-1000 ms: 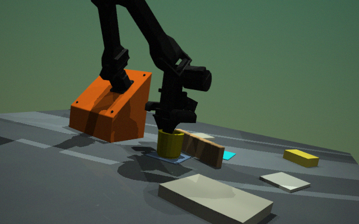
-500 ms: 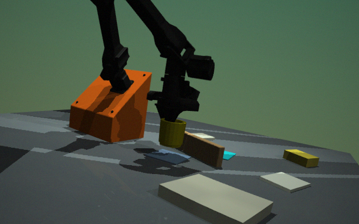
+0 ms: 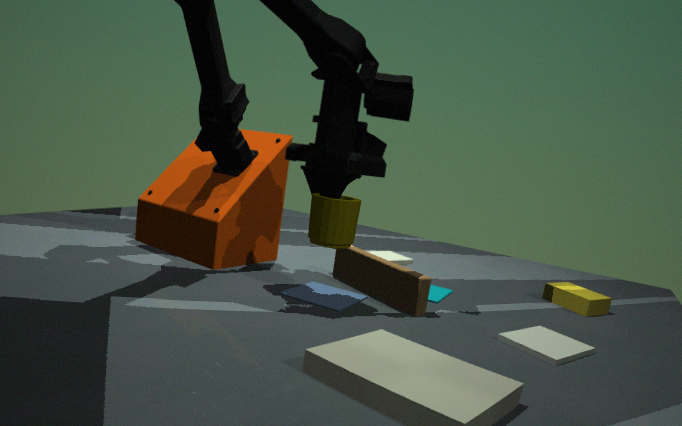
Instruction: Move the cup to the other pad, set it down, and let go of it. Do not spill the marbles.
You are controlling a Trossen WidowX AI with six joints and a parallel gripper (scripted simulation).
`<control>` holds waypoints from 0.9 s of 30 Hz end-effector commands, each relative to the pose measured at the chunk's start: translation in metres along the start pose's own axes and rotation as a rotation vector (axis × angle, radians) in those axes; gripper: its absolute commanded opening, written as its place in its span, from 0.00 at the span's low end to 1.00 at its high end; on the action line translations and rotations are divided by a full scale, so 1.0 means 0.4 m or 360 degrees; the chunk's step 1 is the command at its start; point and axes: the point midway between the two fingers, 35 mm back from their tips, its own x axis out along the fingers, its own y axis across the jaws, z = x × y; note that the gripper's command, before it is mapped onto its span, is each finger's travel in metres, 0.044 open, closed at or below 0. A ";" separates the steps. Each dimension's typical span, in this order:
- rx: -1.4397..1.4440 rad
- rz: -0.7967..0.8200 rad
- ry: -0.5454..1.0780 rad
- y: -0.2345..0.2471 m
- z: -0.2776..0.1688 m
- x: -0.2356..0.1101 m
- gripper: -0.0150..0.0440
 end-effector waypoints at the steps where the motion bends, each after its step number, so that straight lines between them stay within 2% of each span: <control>1: 0.0016 -0.0004 -0.0011 0.000 0.000 -0.018 0.25; 27: 0.0007 -0.0003 -0.0005 0.001 0.026 -0.010 0.25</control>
